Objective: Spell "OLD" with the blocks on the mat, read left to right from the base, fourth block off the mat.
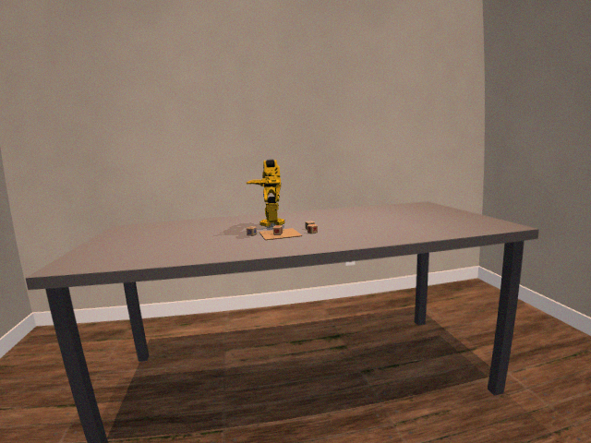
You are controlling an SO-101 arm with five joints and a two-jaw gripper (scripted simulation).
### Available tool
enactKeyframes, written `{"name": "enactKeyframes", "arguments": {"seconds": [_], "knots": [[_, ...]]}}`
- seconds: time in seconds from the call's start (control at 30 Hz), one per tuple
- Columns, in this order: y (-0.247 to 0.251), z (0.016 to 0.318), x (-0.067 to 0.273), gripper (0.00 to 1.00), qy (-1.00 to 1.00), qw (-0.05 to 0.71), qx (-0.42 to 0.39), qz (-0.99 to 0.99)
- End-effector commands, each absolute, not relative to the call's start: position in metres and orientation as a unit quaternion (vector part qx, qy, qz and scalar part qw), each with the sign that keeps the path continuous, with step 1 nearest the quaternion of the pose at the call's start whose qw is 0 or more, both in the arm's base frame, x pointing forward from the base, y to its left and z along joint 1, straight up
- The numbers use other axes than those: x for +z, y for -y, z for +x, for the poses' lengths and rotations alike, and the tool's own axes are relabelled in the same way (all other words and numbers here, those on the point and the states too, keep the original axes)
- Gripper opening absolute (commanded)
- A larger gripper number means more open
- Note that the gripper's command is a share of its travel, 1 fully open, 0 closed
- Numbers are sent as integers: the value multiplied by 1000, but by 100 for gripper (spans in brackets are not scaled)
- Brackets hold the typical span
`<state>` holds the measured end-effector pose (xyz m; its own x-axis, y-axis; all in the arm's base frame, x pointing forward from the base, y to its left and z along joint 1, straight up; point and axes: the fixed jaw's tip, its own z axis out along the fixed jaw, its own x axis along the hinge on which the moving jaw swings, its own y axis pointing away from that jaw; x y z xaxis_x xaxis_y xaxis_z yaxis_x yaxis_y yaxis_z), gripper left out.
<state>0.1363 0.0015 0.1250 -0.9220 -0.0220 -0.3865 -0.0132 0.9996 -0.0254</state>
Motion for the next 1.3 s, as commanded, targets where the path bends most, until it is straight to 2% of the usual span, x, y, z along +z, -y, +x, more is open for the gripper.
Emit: {"name": "enactKeyframes", "arguments": {"seconds": [0.0,0.23,0.3,0.57,0.8,0.87,1.1,1.27], "knots": [[-5,140,131,97,-978,209,-7,-18],[-28,148,130,86,-981,176,10,-81],[-28,148,130,86,-981,176,10,-81],[-77,152,121,66,-973,113,26,-198],[-122,142,107,49,-953,59,23,-298],[-122,142,107,49,-953,59,23,-298],[-150,128,95,38,-933,27,13,-358],[-156,124,92,35,-928,20,10,-372]]}}
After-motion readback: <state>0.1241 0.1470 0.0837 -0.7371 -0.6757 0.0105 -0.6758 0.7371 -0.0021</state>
